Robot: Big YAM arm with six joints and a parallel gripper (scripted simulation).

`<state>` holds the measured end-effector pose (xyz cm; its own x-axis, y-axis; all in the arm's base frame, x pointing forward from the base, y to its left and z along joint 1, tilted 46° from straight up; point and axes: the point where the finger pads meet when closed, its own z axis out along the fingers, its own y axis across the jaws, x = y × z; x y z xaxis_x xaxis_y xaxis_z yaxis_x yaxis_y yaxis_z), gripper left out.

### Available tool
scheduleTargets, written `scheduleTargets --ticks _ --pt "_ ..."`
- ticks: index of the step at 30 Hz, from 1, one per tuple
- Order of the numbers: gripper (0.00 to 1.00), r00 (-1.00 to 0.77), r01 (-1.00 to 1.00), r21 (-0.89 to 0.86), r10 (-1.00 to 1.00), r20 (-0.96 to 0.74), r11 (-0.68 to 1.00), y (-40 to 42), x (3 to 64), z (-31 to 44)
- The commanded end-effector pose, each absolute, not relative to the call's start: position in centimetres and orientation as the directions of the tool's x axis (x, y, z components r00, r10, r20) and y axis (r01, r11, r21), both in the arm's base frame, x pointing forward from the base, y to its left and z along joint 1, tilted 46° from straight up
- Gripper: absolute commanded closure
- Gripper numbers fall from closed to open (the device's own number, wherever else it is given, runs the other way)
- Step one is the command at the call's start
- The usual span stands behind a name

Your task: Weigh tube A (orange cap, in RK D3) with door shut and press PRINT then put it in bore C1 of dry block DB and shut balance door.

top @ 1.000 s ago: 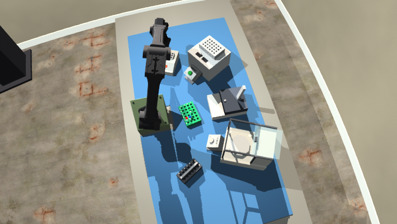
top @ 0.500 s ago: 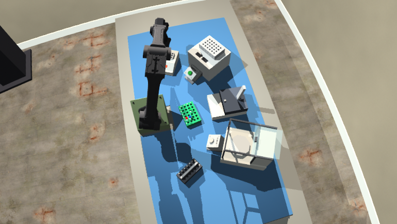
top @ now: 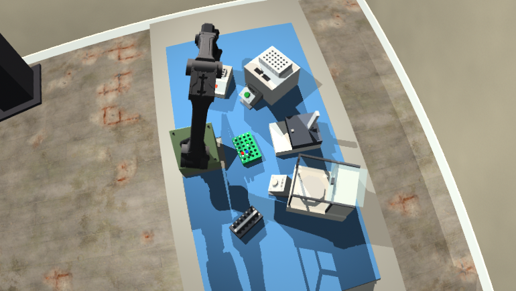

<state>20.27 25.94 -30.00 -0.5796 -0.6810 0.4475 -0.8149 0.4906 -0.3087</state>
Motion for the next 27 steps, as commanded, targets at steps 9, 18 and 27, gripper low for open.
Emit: scheduleTargets --ticks 9,18,27 --pt "0.91 -0.571 -0.821 -0.311 -0.677 0.464 0.479 25.3 19.3 -30.6" --pt "0.91 -0.582 -0.813 -0.312 -0.678 0.449 0.491 25.7 19.7 -30.1" --pt "0.91 -0.588 -0.809 -0.309 -0.684 0.432 0.500 26.0 20.6 -29.6"
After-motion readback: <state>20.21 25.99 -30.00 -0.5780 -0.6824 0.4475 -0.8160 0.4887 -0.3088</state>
